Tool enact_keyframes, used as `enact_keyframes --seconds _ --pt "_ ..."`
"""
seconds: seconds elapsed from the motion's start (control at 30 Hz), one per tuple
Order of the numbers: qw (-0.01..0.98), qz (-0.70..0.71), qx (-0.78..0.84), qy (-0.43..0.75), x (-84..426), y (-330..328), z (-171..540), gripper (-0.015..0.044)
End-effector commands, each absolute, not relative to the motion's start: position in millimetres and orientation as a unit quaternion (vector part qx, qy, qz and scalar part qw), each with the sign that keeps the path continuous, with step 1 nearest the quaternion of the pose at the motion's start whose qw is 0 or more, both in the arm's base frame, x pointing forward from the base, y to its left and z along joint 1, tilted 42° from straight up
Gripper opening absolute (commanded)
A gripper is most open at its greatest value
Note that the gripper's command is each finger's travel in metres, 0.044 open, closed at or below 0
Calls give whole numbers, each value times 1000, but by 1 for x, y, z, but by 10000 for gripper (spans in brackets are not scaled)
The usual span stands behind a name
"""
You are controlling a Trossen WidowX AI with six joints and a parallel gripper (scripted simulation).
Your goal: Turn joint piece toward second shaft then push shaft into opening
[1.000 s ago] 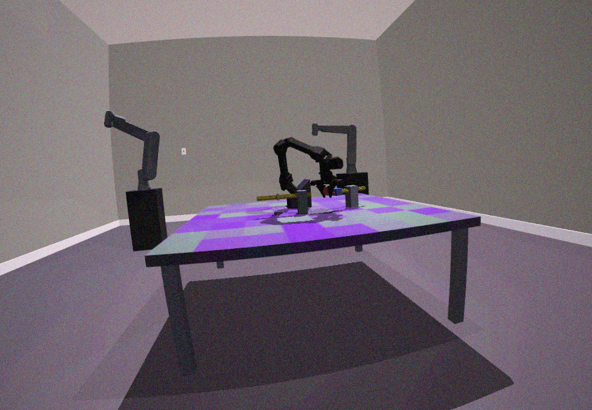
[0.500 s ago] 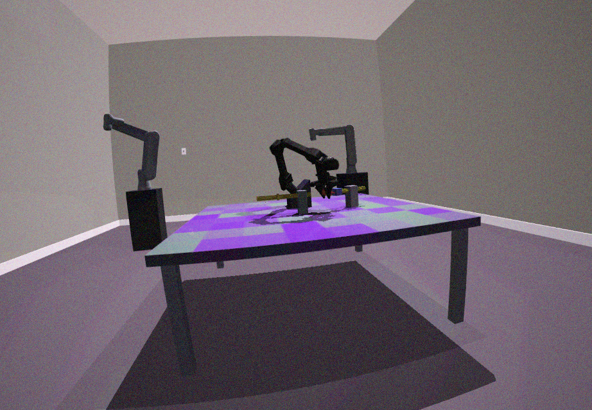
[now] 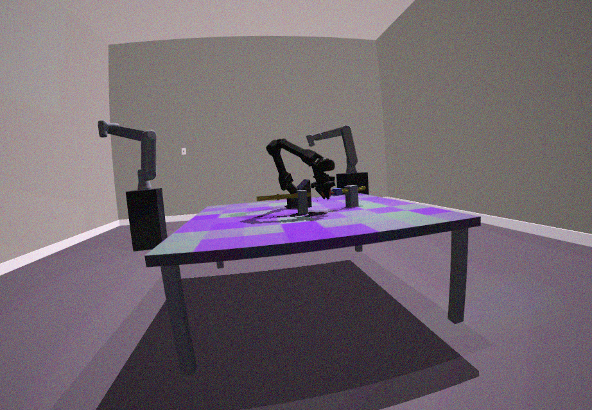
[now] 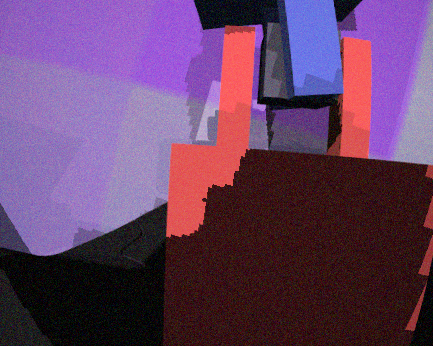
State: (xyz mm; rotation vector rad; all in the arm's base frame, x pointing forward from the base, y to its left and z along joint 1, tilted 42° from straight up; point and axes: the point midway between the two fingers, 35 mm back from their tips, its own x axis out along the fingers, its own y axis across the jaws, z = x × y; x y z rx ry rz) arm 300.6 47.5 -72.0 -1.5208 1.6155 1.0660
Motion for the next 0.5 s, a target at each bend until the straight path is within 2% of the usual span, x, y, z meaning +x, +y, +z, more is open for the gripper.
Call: enact_keyframes --seconds 0.0,0.47 --pt "344 404 -579 620 300 47 -72 0" --pt "347 404 -578 618 299 47 -72 0"
